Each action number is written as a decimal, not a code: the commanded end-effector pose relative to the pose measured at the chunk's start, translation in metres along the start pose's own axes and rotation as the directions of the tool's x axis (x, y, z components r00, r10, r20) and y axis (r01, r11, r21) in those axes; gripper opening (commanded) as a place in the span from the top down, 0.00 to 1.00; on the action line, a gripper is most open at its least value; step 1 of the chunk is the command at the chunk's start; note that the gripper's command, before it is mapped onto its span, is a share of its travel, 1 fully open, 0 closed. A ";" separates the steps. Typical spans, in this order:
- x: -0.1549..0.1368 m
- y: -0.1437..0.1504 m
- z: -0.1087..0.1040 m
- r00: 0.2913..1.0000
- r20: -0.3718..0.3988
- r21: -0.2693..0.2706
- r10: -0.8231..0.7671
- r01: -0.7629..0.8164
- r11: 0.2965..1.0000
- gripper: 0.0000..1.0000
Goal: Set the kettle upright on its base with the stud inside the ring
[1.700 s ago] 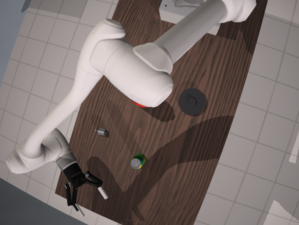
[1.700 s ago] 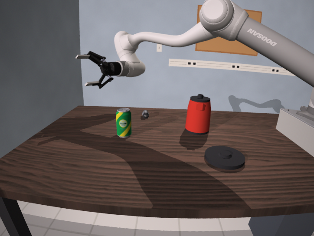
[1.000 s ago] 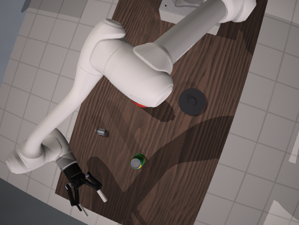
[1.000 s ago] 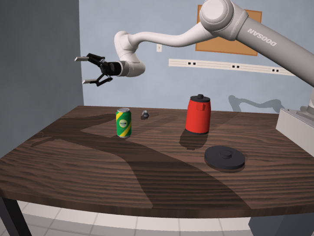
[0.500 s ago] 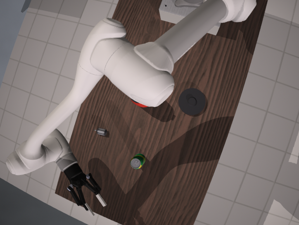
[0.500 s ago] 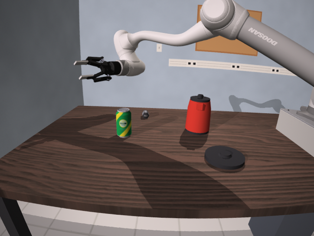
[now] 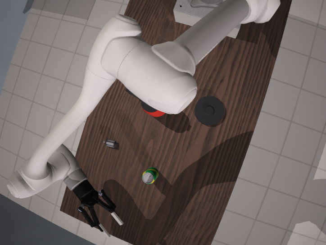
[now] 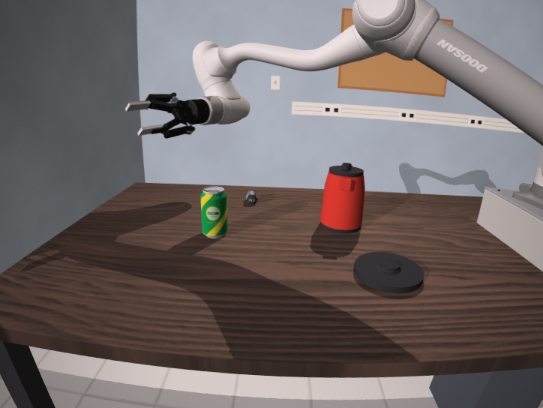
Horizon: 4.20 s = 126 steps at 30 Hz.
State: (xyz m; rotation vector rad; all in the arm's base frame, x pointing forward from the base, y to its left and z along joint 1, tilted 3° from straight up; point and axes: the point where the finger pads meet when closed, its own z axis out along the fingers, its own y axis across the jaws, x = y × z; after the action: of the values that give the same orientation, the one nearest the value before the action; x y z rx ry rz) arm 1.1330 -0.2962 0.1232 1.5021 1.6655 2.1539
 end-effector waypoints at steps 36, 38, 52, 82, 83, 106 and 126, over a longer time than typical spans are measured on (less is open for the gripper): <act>0.180 -0.077 0.072 0.845 0.262 0.362 0.466 -0.533 0.765 0.48; 0.195 -0.084 0.074 0.819 0.304 0.373 0.487 -0.573 0.730 0.48; 0.283 -0.129 0.071 0.604 0.581 0.340 0.545 -0.789 0.512 0.48; 0.450 -0.203 -0.014 -0.096 0.912 -0.239 0.399 -0.915 0.324 0.48; 0.454 -0.204 -0.018 -0.119 0.910 -0.261 0.397 -0.908 0.327 0.48; 0.516 -0.215 -0.084 -0.422 0.803 -0.581 0.422 -0.711 0.395 0.48; 0.542 -0.215 -0.118 -0.519 0.707 -0.705 0.480 -0.570 0.423 0.48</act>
State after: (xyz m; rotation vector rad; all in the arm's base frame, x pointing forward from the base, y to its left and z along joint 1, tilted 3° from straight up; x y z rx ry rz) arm 0.6590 0.0030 0.3162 3.1714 0.0617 -0.0075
